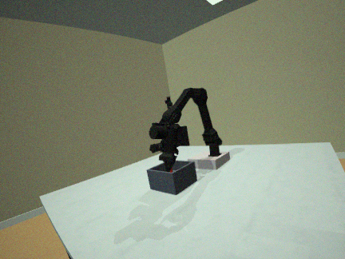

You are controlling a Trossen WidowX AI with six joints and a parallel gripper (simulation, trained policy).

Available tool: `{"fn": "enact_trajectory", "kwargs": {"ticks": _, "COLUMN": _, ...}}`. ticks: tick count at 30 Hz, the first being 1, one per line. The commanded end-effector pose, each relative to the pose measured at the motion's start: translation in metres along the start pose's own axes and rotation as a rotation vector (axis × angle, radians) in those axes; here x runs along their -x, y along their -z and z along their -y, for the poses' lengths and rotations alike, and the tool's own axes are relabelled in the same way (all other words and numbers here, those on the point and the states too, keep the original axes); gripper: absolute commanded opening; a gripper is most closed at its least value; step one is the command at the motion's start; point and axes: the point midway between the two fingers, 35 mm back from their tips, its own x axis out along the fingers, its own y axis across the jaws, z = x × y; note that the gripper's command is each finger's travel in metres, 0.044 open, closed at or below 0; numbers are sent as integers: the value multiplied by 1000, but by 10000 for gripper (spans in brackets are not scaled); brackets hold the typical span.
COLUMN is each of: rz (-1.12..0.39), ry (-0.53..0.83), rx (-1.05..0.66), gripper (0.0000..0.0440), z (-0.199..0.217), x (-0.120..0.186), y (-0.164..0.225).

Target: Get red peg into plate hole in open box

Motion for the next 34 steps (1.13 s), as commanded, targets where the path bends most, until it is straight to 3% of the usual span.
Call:
{"fn": "enact_trajectory", "kwargs": {"ticks": 1, "rz": 13, "ry": -1, "rx": 20, "gripper": 268, "z": -7, "x": 0, "y": -13}}
{"fn": "enact_trajectory", "kwargs": {"ticks": 9, "rz": 40, "ry": -1, "rx": 44, "gripper": 438, "z": -17, "x": 0, "y": -37}}
{"fn": "enact_trajectory", "kwargs": {"ticks": 23, "rz": 161, "ry": -43, "rx": 13, "gripper": 440, "z": -27, "x": 11, "y": -88}}
{"fn": "enact_trajectory", "kwargs": {"ticks": 34, "rz": 163, "ry": -43, "rx": 12, "gripper": 440, "z": -27, "x": 12, "y": -89}}
